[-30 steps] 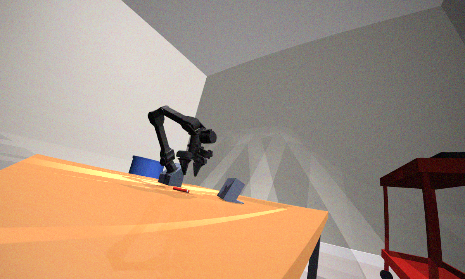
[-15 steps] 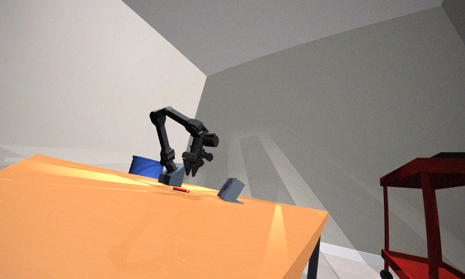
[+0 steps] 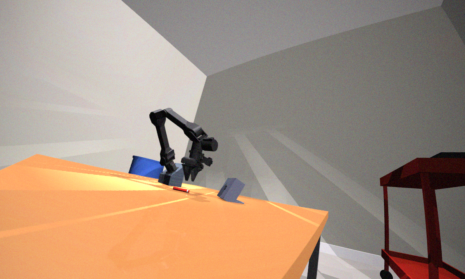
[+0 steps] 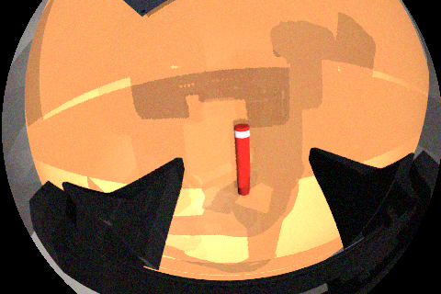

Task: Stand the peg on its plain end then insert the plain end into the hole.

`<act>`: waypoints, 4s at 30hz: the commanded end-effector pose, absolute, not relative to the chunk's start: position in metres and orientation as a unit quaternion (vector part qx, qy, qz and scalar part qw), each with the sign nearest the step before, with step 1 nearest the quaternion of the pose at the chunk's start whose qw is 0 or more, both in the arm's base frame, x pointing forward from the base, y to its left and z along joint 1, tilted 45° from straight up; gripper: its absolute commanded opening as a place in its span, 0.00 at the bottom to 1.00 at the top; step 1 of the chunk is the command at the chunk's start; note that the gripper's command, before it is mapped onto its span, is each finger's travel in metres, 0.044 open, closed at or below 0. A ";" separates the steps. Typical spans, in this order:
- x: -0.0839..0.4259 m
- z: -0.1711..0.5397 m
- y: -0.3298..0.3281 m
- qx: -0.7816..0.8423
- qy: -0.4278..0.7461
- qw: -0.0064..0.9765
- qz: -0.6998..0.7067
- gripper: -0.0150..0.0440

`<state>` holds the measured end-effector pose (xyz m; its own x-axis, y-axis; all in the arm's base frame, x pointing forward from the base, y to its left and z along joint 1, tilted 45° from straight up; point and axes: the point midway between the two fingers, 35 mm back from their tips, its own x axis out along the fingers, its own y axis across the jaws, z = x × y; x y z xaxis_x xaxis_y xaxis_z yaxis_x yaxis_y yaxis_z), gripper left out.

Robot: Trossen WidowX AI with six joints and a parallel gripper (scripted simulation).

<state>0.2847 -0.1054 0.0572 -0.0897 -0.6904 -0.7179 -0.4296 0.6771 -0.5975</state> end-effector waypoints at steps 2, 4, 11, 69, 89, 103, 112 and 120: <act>0.282 0.051 -0.111 -0.386 0.731 0.550 -0.117 1.00; 0.282 0.048 -0.113 -0.386 0.731 0.550 -0.117 1.00; 0.281 0.041 -0.121 -0.387 0.731 0.550 -0.117 1.00; 0.274 0.025 -0.138 -0.389 0.717 0.569 -0.109 0.34; 0.269 0.036 -0.133 -0.397 0.665 0.629 -0.074 0.34; 0.263 0.043 -0.130 -0.401 0.626 0.667 -0.049 0.34; 0.260 0.048 -0.128 -0.403 0.599 0.691 -0.033 0.34; 0.256 0.052 -0.127 -0.404 0.575 0.711 -0.019 0.34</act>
<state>0.2583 -0.1280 0.0514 0.3213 -0.5055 -0.8008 -0.4338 0.6731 -0.5989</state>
